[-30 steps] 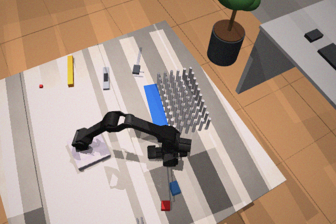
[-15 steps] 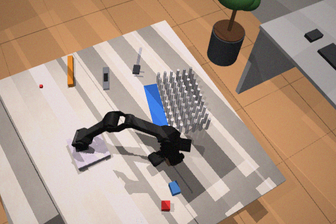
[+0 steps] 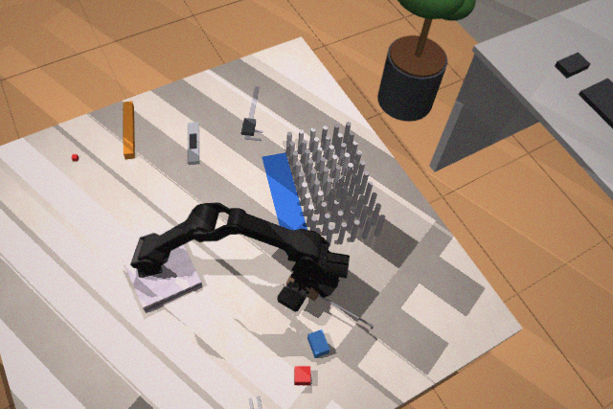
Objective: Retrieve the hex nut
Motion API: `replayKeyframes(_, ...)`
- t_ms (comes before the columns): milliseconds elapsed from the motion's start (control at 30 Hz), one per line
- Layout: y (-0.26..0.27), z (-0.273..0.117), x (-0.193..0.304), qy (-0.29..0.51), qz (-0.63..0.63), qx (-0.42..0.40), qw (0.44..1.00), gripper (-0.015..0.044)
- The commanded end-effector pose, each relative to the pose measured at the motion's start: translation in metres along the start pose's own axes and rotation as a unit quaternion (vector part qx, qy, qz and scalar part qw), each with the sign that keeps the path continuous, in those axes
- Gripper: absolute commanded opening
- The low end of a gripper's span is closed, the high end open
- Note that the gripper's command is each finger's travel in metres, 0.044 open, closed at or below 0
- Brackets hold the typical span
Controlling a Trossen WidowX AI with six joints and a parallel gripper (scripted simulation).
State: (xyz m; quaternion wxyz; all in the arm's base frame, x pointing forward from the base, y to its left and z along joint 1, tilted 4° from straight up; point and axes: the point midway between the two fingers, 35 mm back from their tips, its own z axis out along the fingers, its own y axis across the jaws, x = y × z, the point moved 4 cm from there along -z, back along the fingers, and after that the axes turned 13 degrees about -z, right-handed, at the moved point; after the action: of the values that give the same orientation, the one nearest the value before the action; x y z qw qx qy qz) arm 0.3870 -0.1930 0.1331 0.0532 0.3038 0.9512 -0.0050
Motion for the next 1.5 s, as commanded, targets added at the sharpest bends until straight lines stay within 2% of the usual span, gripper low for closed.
replayKeyframes(0, 0.0, 0.001, -0.001, -0.001, -0.009, 0.001, 1.0, 0.0)
replayKeyframes(1367, 0.0, 0.059, 0.0, 0.0, -0.004, 0.0, 1.0, 0.0)
replayKeyframes(1467, 0.0, 0.055, 0.0, -0.001, -0.006, 0.0, 1.0, 0.0079)
